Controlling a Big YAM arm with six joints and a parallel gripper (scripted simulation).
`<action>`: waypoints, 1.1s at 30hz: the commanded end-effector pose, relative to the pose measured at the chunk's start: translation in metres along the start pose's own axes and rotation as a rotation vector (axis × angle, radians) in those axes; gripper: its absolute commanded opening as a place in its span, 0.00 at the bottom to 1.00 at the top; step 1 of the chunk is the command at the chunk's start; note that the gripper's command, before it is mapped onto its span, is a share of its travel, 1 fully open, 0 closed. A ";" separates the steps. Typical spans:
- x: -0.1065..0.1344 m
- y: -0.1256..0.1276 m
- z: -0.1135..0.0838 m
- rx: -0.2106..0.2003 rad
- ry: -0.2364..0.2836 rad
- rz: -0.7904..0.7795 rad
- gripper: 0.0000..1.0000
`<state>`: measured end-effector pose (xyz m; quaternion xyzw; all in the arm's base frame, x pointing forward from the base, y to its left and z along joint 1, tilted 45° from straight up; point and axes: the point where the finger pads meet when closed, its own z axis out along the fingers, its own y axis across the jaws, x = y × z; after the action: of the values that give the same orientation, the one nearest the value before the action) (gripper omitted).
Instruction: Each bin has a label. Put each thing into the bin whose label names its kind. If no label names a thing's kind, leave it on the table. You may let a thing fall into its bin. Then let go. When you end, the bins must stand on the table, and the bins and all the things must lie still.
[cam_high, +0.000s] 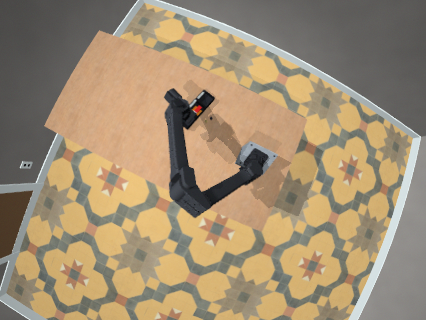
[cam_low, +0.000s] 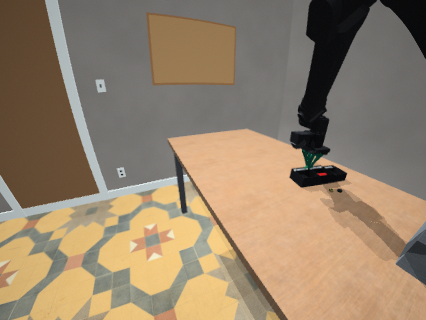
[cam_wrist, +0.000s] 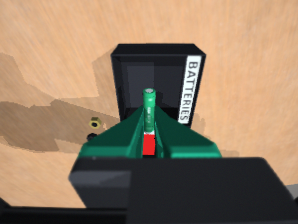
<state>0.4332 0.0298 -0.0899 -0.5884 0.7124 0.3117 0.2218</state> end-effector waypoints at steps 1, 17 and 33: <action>-0.003 -0.005 -0.014 0.037 -0.004 -0.009 0.04; -0.013 -0.020 -0.006 0.027 0.001 -0.028 0.04; -0.013 -0.021 -0.003 0.016 0.000 -0.020 0.04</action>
<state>0.4343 0.0314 -0.0892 -0.5850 0.7147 0.3133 0.2211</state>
